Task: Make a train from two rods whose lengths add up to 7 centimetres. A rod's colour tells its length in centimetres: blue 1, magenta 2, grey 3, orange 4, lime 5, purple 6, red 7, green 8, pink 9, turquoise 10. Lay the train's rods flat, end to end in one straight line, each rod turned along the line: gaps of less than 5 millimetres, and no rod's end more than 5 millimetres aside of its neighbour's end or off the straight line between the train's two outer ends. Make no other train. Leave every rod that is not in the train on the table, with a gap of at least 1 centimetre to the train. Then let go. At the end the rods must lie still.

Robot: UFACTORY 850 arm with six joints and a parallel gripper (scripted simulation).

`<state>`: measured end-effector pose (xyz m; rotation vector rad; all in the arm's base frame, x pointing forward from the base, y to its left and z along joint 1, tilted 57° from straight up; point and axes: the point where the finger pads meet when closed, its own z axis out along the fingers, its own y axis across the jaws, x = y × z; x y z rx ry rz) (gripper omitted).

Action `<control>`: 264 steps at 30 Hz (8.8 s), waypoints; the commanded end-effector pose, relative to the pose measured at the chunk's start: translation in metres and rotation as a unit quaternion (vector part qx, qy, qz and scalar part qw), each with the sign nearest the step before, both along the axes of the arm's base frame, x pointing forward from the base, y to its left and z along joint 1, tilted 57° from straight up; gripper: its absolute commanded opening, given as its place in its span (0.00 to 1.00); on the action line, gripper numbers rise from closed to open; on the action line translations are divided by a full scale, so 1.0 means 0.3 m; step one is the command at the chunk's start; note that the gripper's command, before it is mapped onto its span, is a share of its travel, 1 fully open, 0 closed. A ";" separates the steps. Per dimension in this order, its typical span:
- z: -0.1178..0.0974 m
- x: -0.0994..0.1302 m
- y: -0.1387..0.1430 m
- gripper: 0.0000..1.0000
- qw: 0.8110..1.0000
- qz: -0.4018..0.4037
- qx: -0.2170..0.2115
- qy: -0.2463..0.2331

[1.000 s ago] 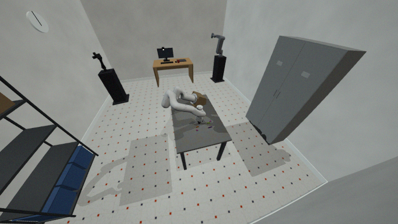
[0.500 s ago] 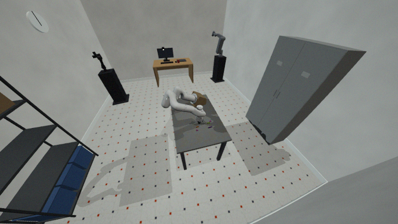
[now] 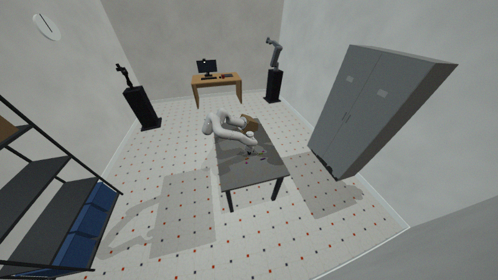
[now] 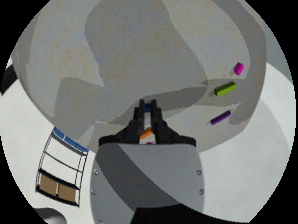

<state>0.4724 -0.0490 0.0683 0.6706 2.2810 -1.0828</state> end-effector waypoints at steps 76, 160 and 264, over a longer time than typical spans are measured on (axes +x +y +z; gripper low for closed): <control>0.153 -0.050 0.255 1.00 1.000 -0.010 0.005 -0.016; -0.155 0.371 0.480 0.24 0.896 -0.241 0.108 -0.357; -0.246 0.421 0.353 0.24 0.896 -0.241 0.108 -0.357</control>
